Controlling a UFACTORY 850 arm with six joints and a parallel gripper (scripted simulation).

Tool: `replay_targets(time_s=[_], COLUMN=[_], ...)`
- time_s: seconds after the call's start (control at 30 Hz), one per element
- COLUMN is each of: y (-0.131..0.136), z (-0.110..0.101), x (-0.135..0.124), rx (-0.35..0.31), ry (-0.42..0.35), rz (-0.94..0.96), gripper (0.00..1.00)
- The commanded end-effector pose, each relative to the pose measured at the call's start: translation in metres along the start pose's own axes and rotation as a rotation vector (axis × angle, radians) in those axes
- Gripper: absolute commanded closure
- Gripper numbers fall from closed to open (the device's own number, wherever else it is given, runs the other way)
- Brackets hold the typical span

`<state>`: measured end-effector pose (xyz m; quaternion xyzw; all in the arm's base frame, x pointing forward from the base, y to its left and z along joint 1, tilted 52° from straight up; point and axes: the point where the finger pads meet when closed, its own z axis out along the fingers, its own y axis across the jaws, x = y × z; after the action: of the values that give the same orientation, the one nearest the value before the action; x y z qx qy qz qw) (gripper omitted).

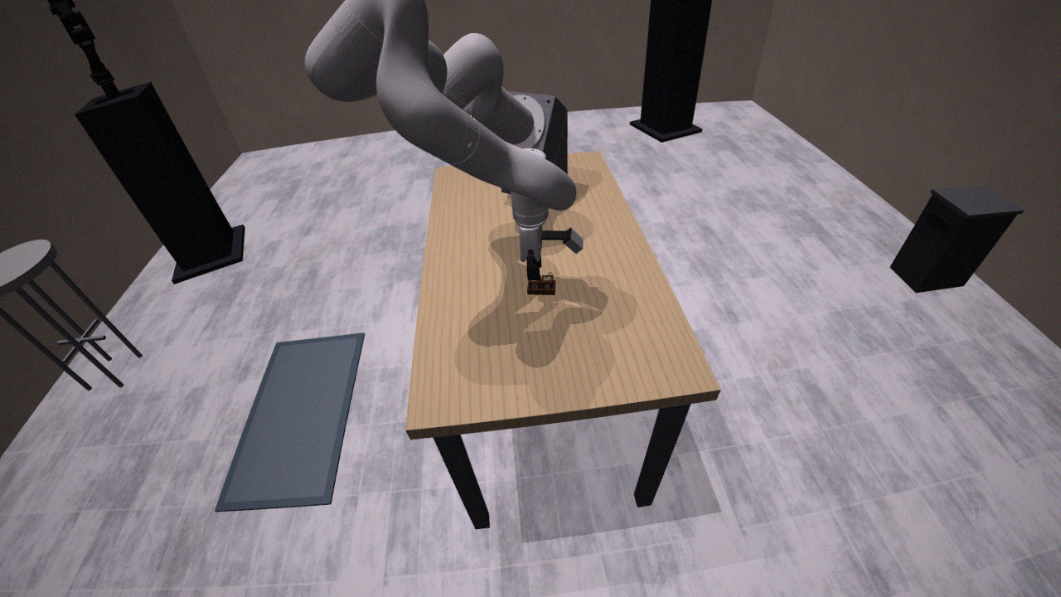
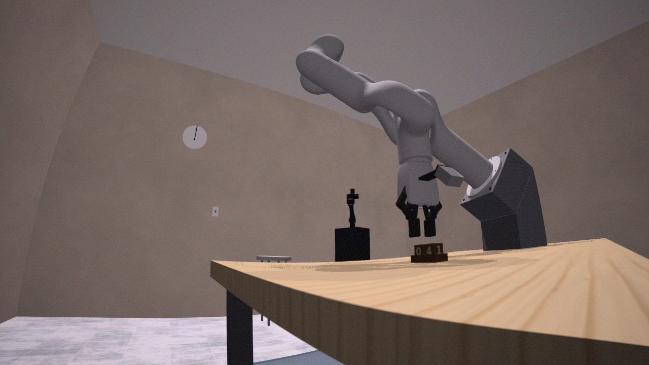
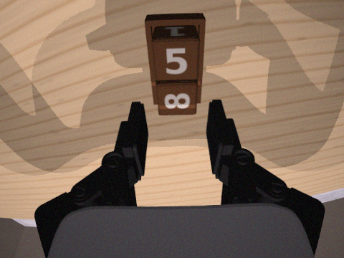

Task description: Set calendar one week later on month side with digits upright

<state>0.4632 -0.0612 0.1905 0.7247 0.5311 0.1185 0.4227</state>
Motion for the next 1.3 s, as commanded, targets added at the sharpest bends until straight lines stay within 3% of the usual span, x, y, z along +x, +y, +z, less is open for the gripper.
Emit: replay_targets(time_s=[0.0,0.2,0.47,0.5,1.27], y=[0.001,0.001,0.001,0.001,0.001], z=[-0.03,-0.05,-0.054,-0.054,-0.056], x=[0.0,0.0,0.0,0.0,0.0], rx=[0.001,0.001,0.001,0.001,0.001], ry=[-0.002,-0.002,-0.002,-0.002,-0.002], rz=[-0.001,-0.001,-0.001,-0.001,-0.001], gripper=[0.53,0.53,0.53,0.0,0.0])
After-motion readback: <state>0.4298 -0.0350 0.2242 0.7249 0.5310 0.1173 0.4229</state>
